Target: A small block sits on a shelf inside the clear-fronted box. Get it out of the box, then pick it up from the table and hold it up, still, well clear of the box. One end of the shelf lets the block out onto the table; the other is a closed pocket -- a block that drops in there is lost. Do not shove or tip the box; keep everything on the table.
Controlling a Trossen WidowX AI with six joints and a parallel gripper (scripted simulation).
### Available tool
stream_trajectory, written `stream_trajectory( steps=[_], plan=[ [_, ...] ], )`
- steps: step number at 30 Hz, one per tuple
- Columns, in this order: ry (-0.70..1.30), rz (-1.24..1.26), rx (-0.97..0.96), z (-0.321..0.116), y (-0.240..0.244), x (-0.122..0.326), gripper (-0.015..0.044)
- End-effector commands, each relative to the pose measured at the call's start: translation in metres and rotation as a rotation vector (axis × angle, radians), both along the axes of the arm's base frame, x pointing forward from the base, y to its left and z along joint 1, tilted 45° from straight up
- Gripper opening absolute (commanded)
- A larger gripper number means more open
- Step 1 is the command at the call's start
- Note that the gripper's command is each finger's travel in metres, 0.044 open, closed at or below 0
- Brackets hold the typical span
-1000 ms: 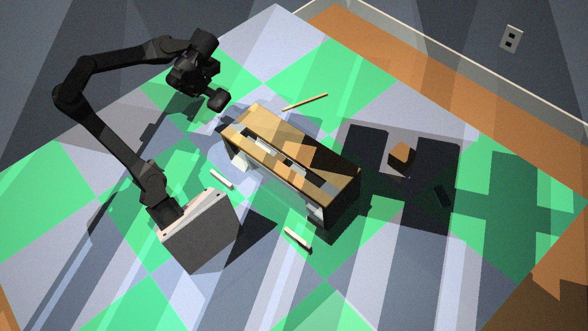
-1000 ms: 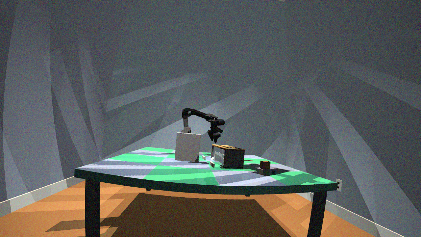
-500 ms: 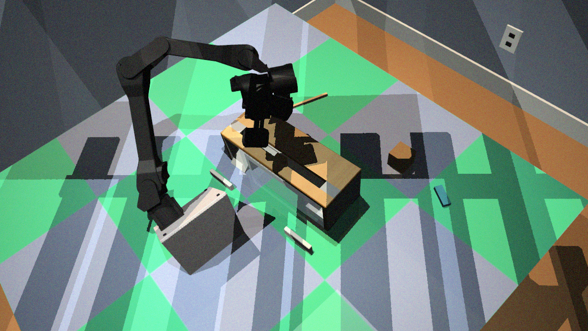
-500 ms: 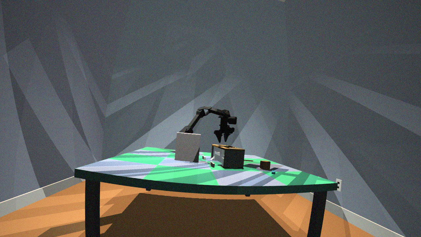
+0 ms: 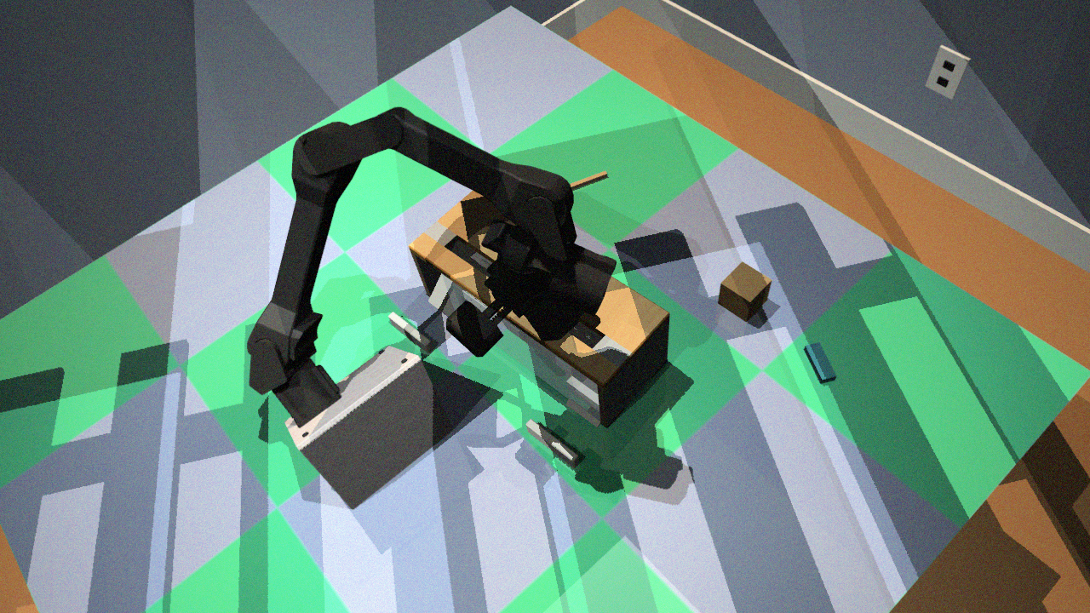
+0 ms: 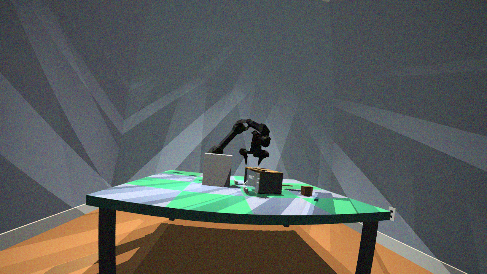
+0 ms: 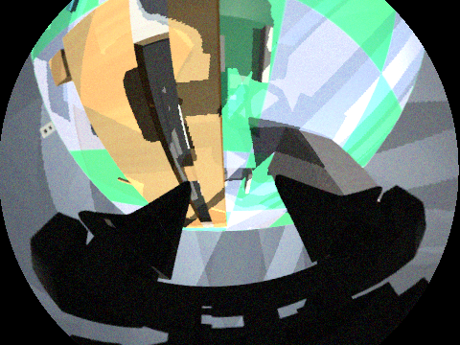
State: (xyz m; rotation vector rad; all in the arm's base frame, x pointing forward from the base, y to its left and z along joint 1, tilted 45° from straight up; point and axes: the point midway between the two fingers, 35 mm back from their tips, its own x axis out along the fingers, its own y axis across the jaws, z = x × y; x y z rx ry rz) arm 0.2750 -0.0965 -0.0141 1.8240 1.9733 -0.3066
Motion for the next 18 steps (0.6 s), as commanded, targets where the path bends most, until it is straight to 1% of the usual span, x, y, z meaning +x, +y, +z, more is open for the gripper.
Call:
stream_trajectory(
  steps=[1, 18],
  plan=[
    [0.015, -0.002, 0.002, -0.002, -0.001, 0.000, 0.0400],
    [0.015, -0.003, 0.001, -0.020, 0.019, 0.003, 0.0400]
  ],
)
